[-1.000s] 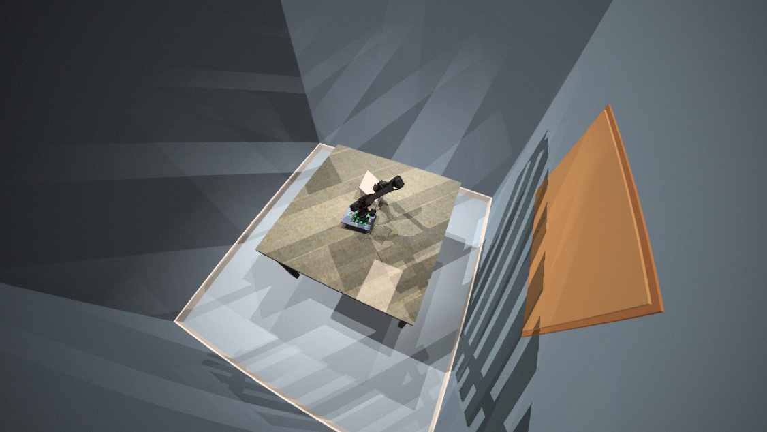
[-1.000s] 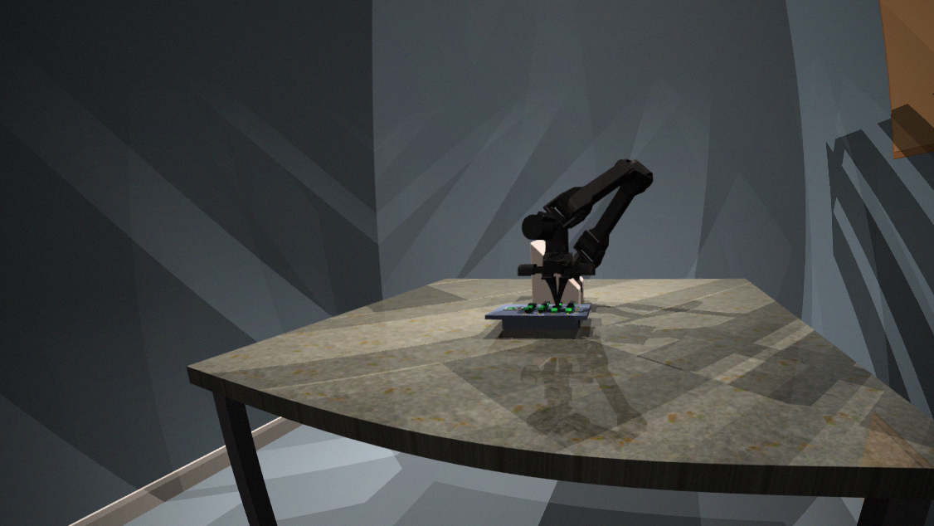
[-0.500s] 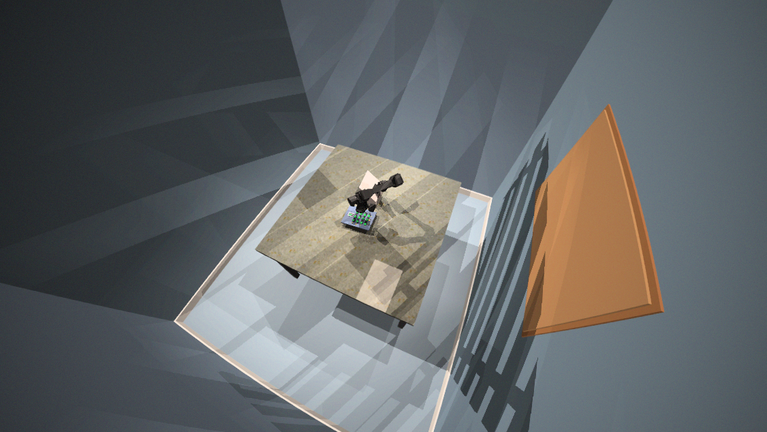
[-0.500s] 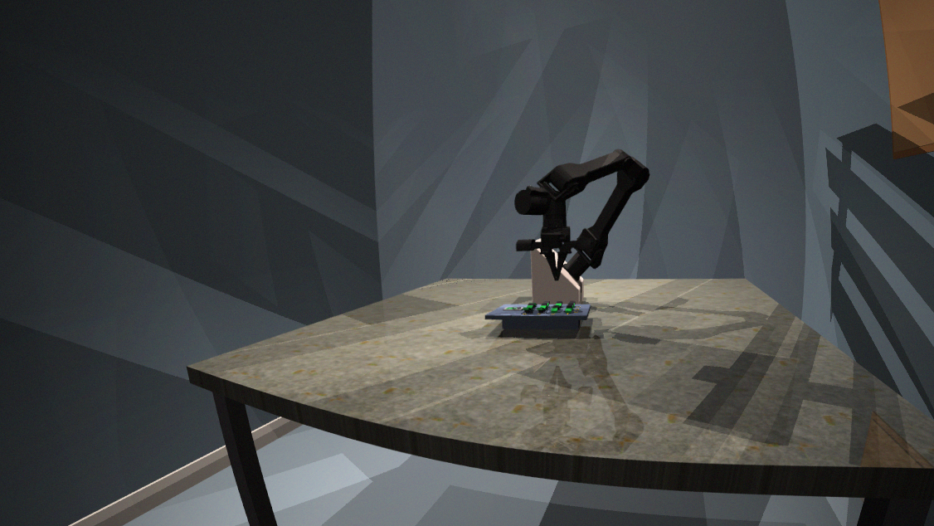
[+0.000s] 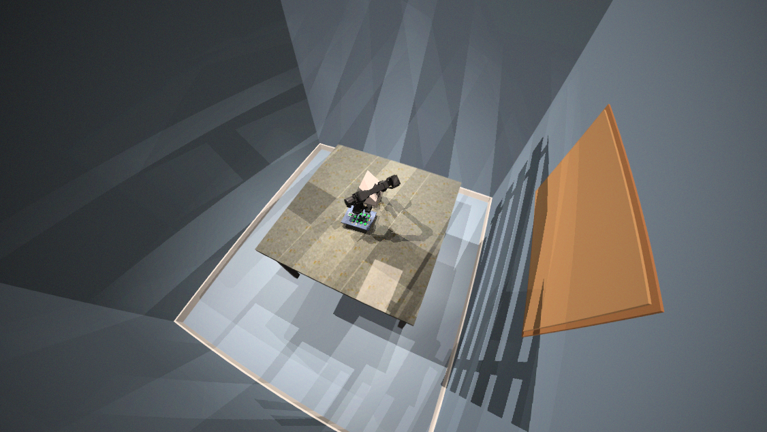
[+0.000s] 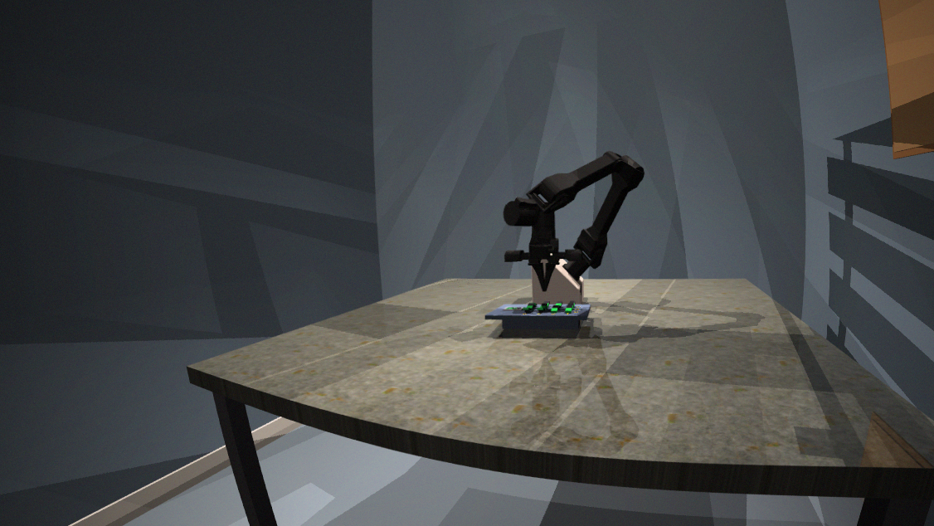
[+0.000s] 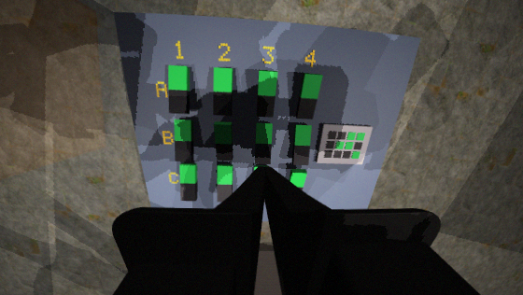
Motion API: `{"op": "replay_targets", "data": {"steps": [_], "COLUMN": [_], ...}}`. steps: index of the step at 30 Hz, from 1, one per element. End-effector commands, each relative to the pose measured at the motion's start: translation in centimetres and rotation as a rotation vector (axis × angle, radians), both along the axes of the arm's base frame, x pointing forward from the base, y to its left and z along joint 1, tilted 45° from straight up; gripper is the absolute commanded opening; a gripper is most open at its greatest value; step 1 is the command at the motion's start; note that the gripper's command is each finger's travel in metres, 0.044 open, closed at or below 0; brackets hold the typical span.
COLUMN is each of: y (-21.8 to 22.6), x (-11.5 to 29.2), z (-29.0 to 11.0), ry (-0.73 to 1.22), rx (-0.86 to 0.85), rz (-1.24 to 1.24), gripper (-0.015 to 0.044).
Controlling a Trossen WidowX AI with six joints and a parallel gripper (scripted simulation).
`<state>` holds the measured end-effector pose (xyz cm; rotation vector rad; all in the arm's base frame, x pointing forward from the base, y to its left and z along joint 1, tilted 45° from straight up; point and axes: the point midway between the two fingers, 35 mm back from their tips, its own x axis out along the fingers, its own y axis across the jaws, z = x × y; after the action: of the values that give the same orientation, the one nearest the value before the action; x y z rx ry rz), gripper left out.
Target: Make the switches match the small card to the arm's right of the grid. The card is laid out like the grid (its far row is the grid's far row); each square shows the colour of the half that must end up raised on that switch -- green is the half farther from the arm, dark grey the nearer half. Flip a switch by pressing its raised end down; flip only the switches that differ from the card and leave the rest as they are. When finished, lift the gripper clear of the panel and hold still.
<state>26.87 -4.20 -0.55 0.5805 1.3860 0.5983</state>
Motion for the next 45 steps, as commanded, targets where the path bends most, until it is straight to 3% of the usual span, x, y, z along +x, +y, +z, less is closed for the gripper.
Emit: {"op": "replay_targets", "data": {"steps": [1, 45], "y": [0.3, 2.0], "x": [-0.1, 0.1], "z": [-0.5, -2.2], "ry": [0.004, 0.003], "rx": [0.009, 0.01], "rz": [-0.013, -0.013], "gripper": [0.0, 0.0]}}
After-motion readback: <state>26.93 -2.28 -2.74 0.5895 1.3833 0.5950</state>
